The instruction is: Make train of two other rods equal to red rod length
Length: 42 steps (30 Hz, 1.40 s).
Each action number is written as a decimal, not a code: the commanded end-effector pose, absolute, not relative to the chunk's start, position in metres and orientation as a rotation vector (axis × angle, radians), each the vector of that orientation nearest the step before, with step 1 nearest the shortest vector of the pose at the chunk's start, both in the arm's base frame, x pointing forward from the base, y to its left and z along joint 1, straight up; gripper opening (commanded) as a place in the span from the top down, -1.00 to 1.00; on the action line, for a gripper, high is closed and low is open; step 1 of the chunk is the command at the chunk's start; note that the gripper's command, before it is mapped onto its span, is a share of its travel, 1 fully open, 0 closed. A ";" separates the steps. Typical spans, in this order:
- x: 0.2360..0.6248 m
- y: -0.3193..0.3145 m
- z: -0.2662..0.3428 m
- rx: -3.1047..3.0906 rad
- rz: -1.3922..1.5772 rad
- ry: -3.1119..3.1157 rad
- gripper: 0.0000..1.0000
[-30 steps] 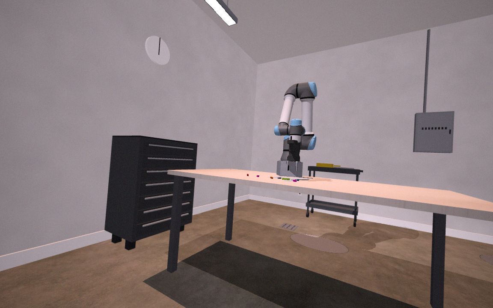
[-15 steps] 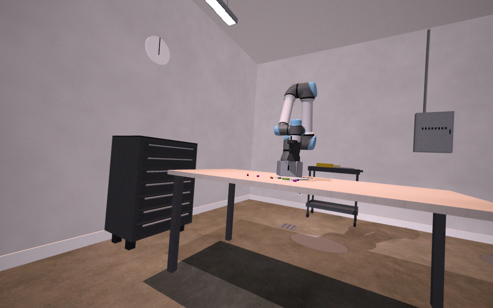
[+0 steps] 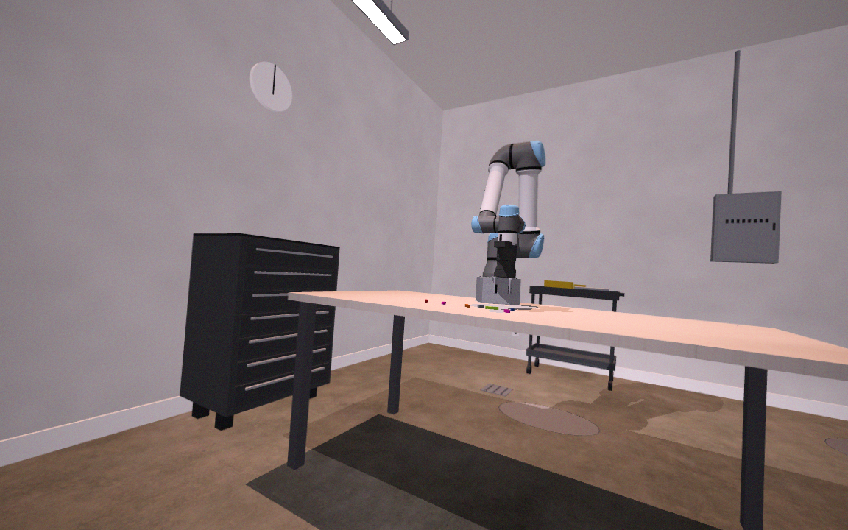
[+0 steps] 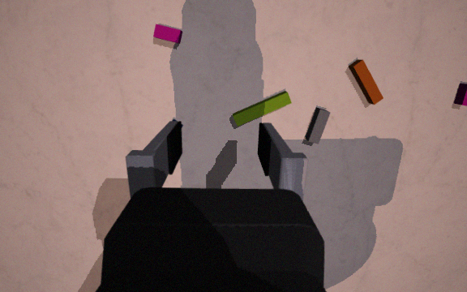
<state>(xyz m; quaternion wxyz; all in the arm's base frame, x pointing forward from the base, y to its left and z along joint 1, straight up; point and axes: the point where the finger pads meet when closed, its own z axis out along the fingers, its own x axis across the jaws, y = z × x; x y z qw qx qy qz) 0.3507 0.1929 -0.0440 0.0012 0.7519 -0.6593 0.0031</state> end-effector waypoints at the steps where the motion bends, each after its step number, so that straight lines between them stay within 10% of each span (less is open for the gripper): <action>1: 0.352 0.192 -0.044 2.351 0.011 -2.082 -1.00; 42: 0.389 0.122 -0.043 1.111 0.010 -2.941 -1.00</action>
